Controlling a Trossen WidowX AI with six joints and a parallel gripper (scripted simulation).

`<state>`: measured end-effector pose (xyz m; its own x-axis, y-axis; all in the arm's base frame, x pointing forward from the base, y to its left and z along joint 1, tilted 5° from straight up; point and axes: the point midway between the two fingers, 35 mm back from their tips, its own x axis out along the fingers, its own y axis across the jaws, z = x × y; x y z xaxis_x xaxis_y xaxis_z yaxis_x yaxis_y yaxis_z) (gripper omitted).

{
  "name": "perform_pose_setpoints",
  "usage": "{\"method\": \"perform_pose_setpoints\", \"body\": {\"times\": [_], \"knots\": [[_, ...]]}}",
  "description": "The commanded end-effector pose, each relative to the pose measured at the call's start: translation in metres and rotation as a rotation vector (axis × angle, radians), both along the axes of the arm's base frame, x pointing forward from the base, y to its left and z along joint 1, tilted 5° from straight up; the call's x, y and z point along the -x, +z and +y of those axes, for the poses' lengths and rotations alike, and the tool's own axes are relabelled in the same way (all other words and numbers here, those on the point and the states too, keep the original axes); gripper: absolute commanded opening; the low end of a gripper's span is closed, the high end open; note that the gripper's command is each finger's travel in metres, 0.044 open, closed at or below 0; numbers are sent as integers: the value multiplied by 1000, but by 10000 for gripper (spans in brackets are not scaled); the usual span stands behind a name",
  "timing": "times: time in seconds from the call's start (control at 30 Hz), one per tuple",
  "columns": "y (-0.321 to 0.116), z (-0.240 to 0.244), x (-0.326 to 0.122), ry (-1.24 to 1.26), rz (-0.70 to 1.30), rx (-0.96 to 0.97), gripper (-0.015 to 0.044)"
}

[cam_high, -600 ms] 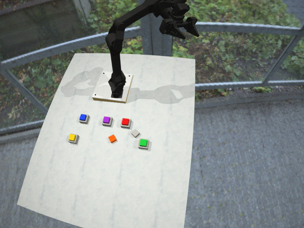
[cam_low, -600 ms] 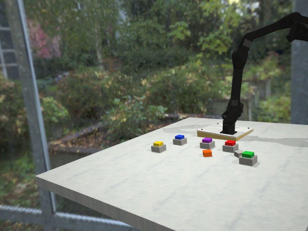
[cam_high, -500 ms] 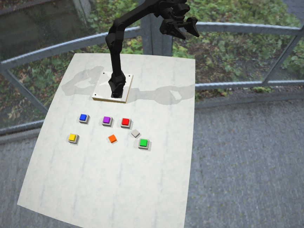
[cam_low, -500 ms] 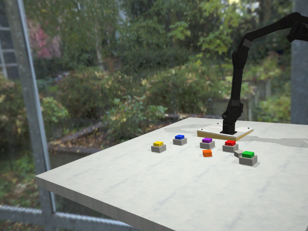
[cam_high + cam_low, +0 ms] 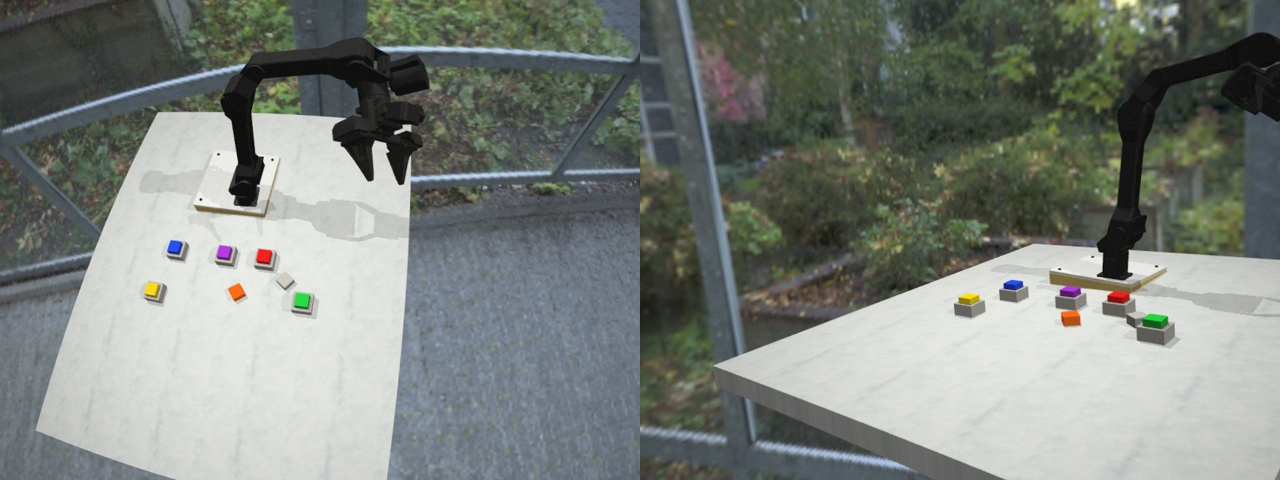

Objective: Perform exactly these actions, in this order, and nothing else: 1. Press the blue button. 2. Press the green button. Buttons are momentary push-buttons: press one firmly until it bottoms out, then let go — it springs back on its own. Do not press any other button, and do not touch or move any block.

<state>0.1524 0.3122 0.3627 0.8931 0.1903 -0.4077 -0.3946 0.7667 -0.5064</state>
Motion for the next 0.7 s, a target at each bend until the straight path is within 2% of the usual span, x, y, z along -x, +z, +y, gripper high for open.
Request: {"method": "perform_pose_setpoints", "body": {"times": [0.0, 0.33, 0.5, 0.67], "knots": [[-27, -33, -55, -113, 86, 132, 400], [-89, -150, -148, -356, 372, 329, 400], [-118, -219, -168, -456, 545, 361, 400], [-146, -289, -169, -539, 723, 341, 400]]}}
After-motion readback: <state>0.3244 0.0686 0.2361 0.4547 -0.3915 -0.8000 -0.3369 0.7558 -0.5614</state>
